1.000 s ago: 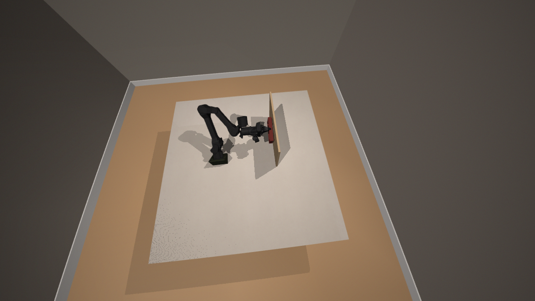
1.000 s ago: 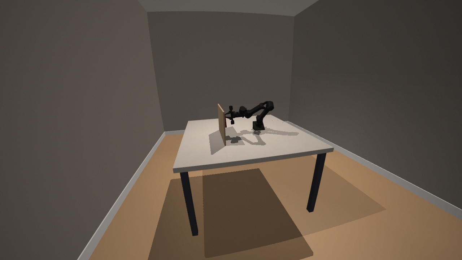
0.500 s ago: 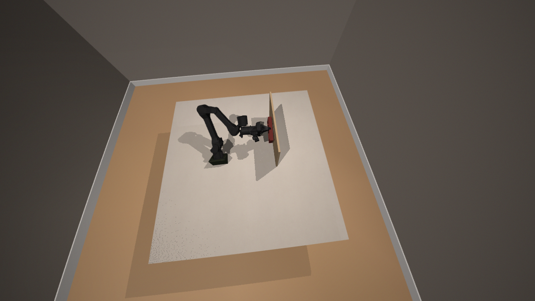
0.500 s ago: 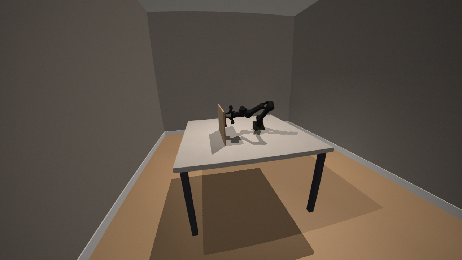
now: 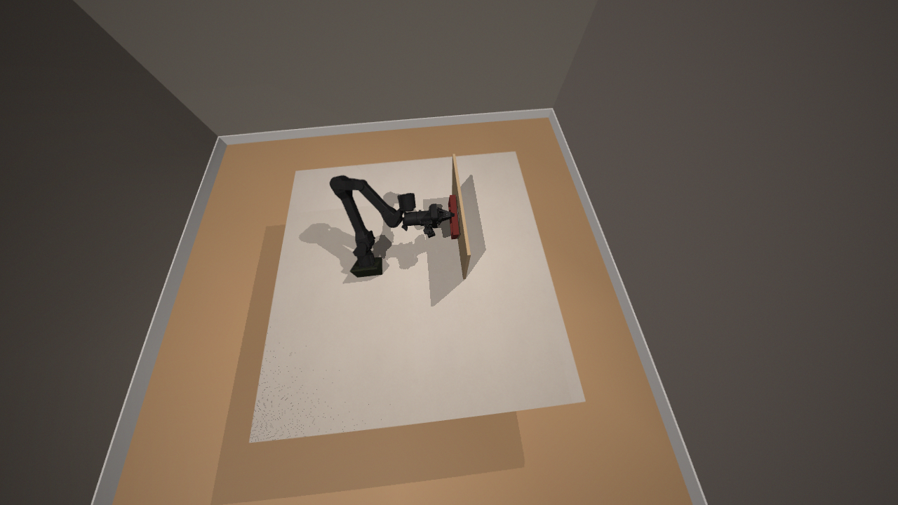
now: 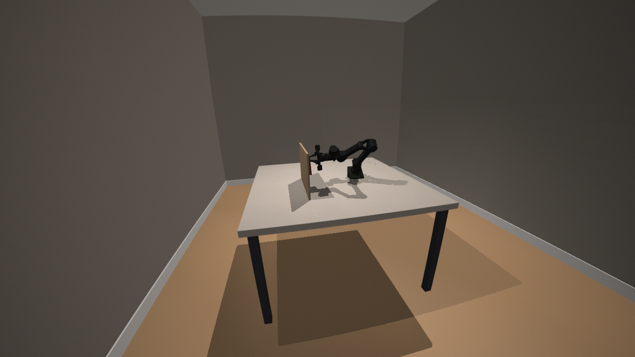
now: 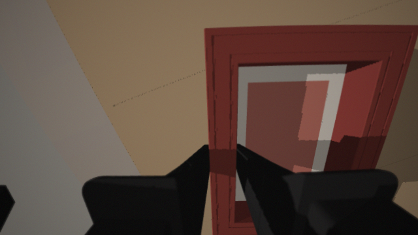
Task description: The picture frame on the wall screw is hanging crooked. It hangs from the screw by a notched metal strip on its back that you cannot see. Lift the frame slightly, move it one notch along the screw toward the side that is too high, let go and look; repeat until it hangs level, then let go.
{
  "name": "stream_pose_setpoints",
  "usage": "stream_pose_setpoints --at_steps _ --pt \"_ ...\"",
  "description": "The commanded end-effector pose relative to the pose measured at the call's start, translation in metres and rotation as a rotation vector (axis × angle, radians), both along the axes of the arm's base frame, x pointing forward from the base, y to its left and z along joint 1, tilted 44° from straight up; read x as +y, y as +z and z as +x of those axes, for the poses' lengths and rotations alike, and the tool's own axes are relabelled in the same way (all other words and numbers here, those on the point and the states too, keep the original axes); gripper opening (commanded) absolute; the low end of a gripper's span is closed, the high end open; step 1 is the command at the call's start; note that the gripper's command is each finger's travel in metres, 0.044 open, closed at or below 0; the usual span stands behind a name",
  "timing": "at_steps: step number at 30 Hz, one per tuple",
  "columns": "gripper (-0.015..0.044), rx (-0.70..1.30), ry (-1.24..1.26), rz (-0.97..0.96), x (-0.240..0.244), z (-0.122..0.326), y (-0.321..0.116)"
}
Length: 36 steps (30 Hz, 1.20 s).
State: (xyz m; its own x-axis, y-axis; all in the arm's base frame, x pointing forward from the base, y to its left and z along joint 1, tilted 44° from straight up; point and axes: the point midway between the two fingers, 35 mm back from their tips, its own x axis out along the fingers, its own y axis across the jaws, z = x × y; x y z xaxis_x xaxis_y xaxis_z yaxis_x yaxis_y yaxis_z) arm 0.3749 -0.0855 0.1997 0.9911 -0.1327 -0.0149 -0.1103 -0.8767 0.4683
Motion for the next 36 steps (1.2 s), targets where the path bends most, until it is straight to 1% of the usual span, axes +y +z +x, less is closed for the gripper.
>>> stream_pose_setpoints --at_steps 1,36 --pt "0.0000 -0.020 -0.017 -0.001 -0.0029 -0.0004 0.0067" --pt "0.0000 -0.015 -0.004 -0.004 0.0062 0.0009 0.0018"
